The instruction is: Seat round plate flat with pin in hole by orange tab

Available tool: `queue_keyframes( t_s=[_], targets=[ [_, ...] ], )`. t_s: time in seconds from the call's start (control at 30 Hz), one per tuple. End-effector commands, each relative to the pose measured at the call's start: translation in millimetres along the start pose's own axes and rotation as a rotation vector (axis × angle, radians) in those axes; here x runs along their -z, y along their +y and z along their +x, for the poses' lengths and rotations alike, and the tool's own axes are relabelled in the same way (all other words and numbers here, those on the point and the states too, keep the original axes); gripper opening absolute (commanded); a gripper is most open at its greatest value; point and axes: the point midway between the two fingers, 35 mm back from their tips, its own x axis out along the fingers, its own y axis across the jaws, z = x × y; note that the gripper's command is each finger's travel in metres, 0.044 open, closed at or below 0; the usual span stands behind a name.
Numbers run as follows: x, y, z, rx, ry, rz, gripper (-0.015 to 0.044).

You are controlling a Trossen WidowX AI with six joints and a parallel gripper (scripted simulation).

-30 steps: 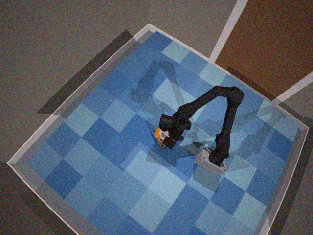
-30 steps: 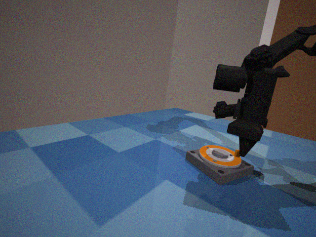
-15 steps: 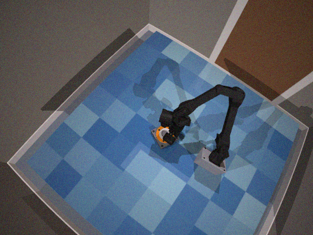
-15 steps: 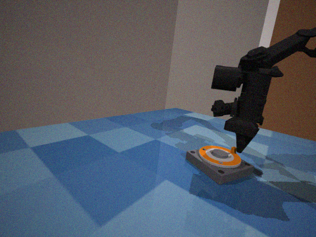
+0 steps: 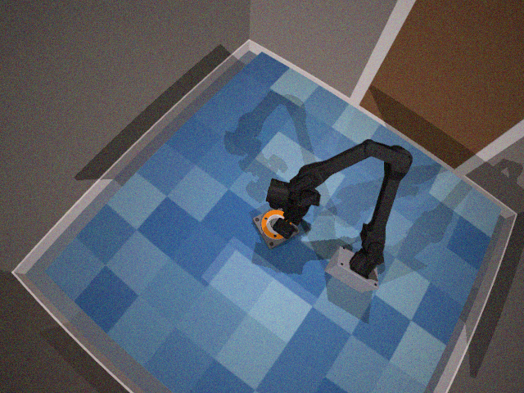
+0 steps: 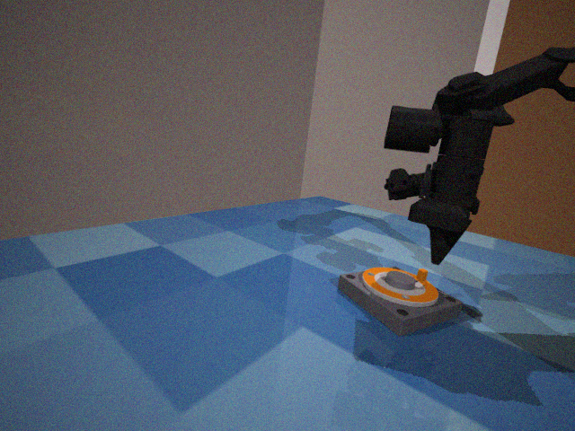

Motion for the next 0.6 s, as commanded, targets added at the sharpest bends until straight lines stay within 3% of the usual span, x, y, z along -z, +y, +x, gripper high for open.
queue_keyframes(
  t_s=[0.0, 0.57],
  targets=[
    [-0.7, 0.3, -19.0, -0.006, -0.01, 0.006, 0.0],
    [0.3, 0.6, -19.4, -0.002, -0.01, 0.0, 0.0]
  ],
)
